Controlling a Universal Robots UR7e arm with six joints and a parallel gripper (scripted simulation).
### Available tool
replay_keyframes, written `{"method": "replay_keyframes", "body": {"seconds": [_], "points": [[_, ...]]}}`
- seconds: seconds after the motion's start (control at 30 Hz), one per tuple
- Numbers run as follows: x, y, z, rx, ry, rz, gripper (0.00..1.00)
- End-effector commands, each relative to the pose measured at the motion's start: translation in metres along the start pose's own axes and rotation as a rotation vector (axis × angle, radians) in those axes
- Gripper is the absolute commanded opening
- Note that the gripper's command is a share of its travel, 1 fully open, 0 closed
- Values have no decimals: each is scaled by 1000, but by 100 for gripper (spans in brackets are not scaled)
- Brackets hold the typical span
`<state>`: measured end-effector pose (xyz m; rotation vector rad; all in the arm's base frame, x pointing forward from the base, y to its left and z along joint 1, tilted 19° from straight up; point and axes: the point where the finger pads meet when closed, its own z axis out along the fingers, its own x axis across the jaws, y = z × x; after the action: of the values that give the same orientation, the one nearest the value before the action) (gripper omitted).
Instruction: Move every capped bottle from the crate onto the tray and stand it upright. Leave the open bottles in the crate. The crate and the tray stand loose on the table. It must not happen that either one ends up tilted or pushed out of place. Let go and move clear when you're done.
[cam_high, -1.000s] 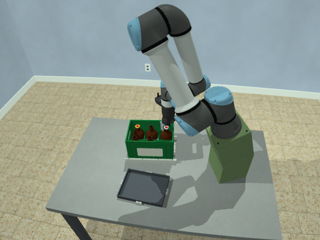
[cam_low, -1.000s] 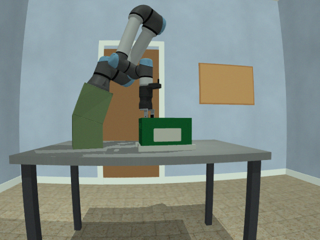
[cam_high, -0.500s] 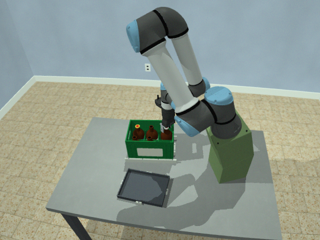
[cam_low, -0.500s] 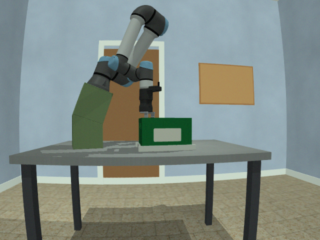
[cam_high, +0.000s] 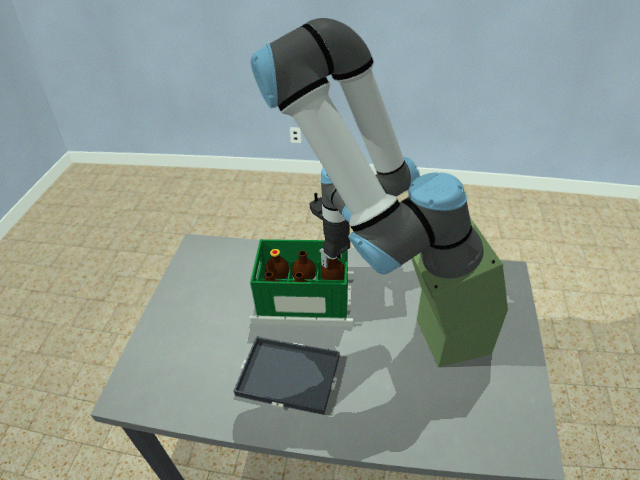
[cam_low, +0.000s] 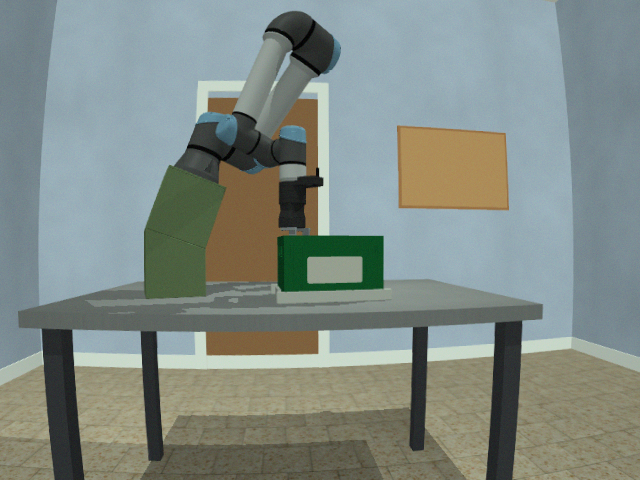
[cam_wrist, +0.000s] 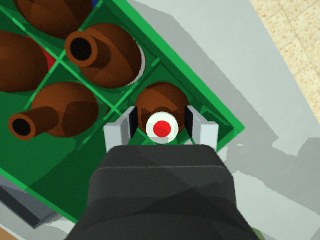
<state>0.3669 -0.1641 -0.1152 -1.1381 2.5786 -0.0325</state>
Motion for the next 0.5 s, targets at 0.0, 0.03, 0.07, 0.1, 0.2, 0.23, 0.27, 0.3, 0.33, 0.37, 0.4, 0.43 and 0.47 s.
{"method": "replay_keyframes", "body": {"seconds": [0.0,0.03,0.07,0.1,0.2,0.23,0.27,0.3,0.33,0.37,0.4,0.43,0.47], "points": [[0,-1,1,2,1,-1,100],[0,-2,2,4,1,-1,100],[0,-2,3,5,2,-1,100],[0,-3,3,7,2,-2,100],[0,-4,4,8,3,-2,100],[0,-4,4,8,3,-2,100],[0,-4,4,8,3,-2,100],[0,-4,4,8,3,-2,100],[0,-4,4,8,3,-2,100],[0,-4,4,8,3,-2,100],[0,-4,4,8,3,-2,100],[0,-4,4,8,3,-2,100],[0,-4,4,8,3,-2,100]]}}
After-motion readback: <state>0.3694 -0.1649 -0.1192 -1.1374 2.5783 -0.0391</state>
